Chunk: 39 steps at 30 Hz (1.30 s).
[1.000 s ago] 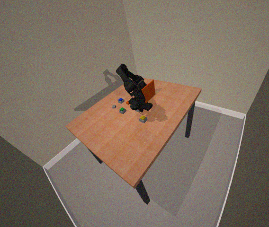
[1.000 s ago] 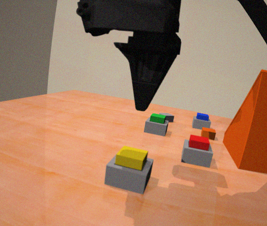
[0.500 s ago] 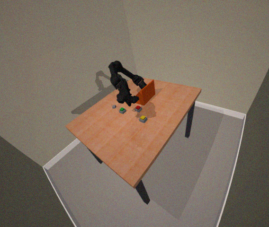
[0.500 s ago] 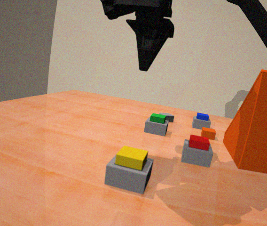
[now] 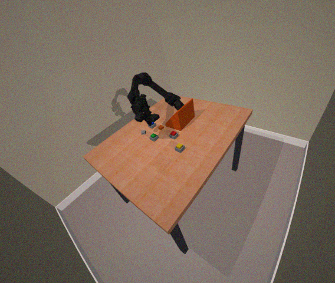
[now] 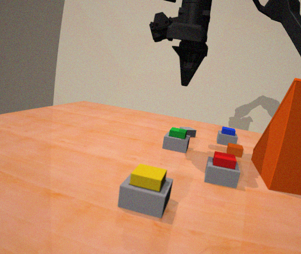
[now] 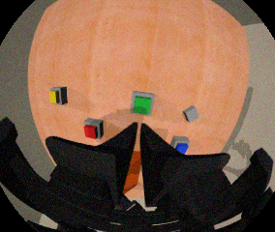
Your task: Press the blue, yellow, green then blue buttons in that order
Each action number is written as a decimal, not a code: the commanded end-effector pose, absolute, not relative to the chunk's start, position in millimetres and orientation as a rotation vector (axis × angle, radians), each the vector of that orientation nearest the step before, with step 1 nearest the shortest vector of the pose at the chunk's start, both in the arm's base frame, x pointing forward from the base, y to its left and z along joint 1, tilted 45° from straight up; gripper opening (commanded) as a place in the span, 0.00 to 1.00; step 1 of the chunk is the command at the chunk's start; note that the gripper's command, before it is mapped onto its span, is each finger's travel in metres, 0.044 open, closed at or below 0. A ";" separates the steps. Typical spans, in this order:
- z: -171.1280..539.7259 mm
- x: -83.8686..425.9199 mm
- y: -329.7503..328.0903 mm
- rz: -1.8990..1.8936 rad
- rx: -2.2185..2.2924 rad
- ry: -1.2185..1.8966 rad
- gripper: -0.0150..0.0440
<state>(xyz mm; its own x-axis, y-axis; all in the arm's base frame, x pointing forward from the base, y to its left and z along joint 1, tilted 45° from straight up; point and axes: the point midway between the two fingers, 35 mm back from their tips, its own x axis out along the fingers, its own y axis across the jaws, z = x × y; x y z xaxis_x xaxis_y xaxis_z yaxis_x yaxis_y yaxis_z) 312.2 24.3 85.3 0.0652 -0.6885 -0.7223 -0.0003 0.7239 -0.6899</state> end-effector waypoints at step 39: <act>20.0 315.7 -48.2 -0.578 -0.619 1.425 0.29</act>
<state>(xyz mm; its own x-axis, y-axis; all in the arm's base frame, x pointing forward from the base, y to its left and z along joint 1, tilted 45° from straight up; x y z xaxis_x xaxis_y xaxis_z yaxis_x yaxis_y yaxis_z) 317.2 -45.6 21.6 0.0700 -0.6927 -0.7178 0.0023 0.7197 -0.6943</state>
